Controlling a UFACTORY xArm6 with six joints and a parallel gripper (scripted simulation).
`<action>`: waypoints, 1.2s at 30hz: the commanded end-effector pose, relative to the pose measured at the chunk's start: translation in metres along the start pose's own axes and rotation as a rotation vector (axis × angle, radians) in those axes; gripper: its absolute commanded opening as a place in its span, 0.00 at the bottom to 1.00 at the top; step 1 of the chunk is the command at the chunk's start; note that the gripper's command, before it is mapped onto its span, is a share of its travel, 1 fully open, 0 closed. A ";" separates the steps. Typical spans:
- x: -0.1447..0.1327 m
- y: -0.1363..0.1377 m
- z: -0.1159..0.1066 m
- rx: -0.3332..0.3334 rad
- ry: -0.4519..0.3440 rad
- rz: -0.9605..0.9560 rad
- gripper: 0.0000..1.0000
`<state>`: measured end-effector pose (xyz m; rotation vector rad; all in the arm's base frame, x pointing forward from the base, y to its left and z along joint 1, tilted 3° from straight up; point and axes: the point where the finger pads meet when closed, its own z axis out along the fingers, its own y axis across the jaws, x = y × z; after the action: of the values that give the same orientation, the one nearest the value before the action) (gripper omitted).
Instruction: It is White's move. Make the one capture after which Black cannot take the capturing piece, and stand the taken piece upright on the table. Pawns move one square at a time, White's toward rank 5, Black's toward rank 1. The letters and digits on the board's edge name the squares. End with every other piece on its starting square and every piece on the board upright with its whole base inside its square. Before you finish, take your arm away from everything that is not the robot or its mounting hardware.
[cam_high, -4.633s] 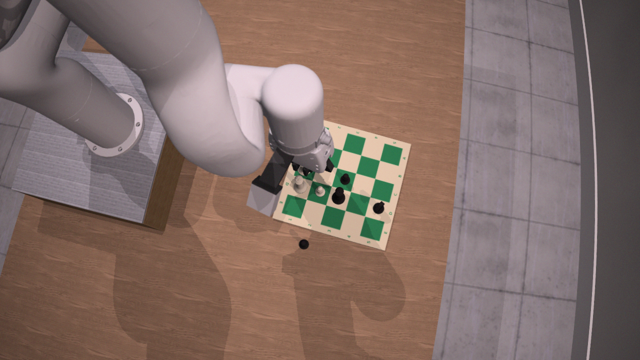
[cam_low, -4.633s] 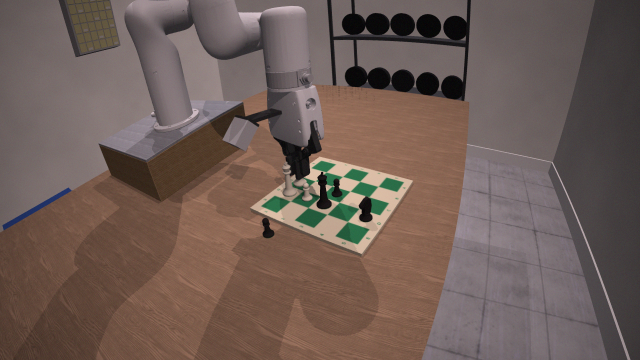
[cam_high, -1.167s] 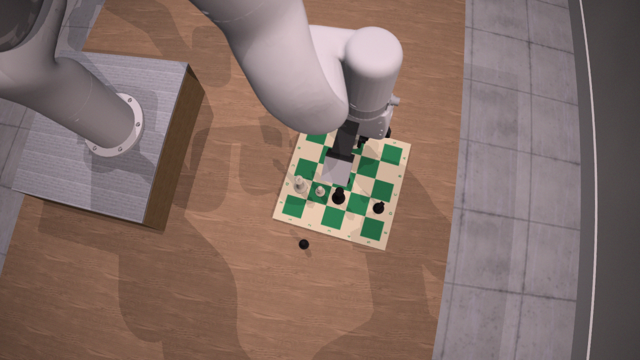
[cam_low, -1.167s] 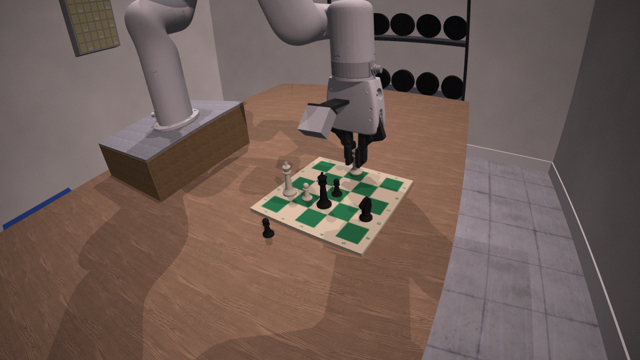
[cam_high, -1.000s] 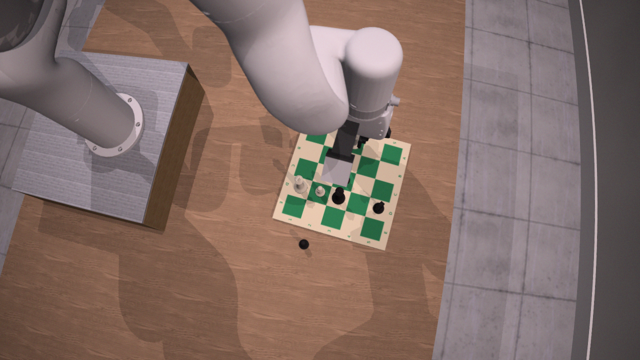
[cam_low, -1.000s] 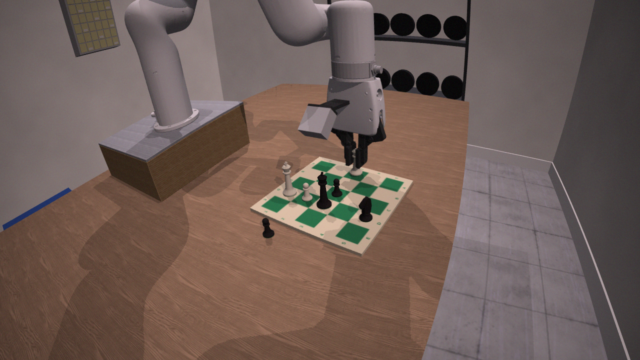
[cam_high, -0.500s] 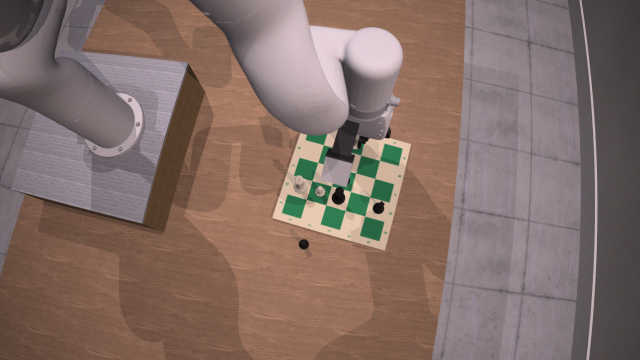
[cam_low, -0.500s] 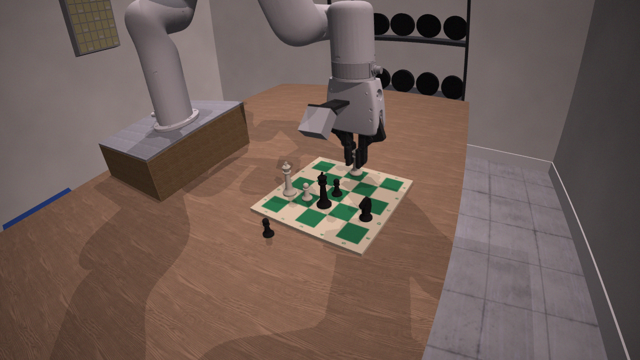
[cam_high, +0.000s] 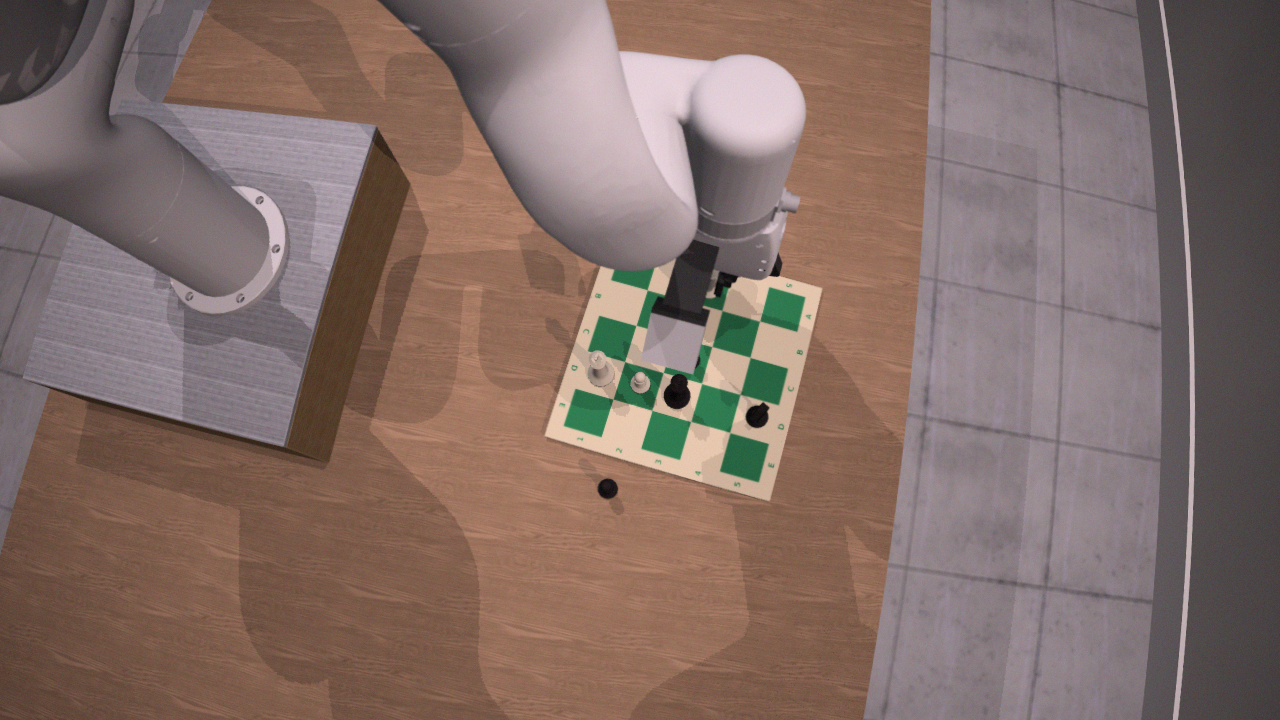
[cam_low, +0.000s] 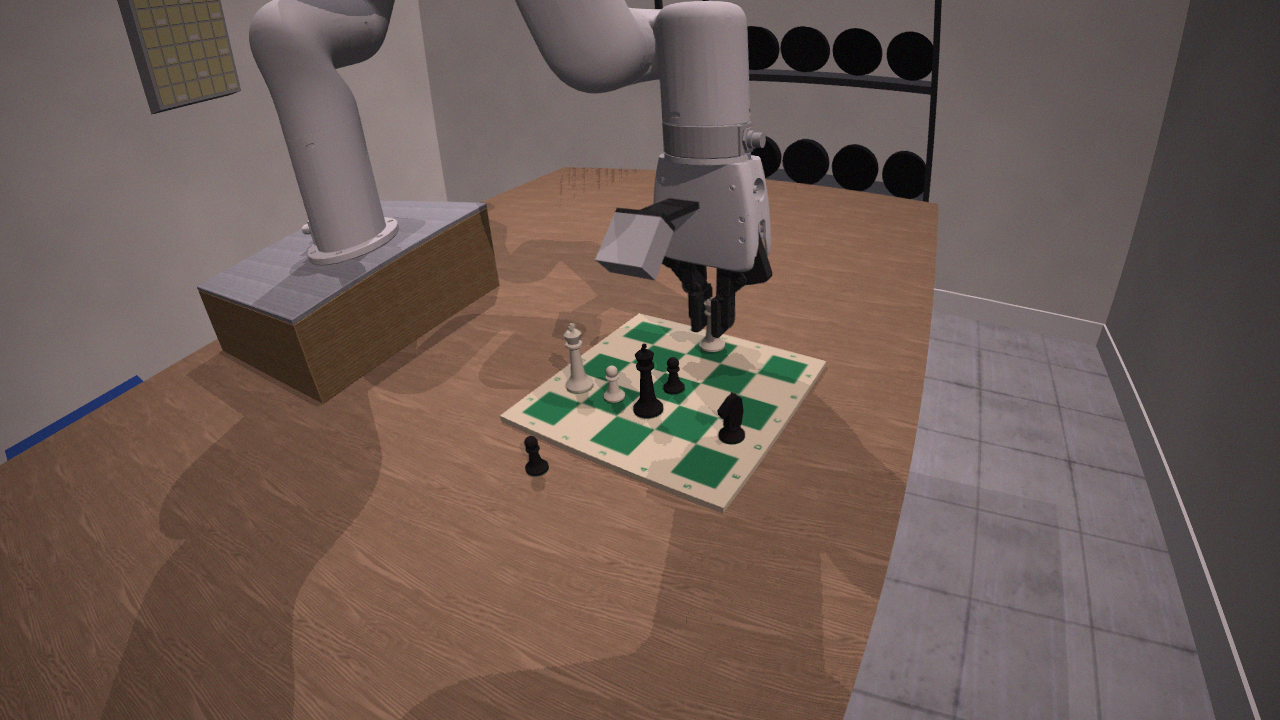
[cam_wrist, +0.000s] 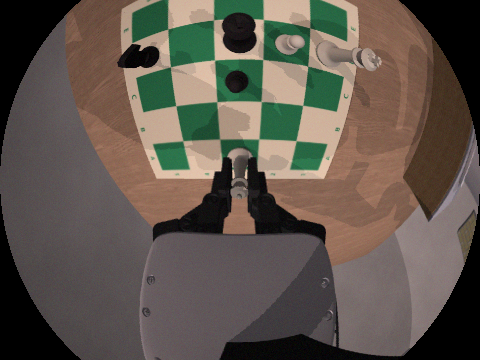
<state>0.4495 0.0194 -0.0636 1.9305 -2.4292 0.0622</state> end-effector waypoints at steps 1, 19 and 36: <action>0.000 -0.002 -0.001 0.004 -0.001 0.000 0.00; 0.000 -0.002 0.002 0.004 -0.001 0.000 0.00; 0.000 -0.002 0.002 0.004 -0.001 0.000 0.00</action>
<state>0.4494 0.0193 -0.0671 1.9305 -2.4292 0.0622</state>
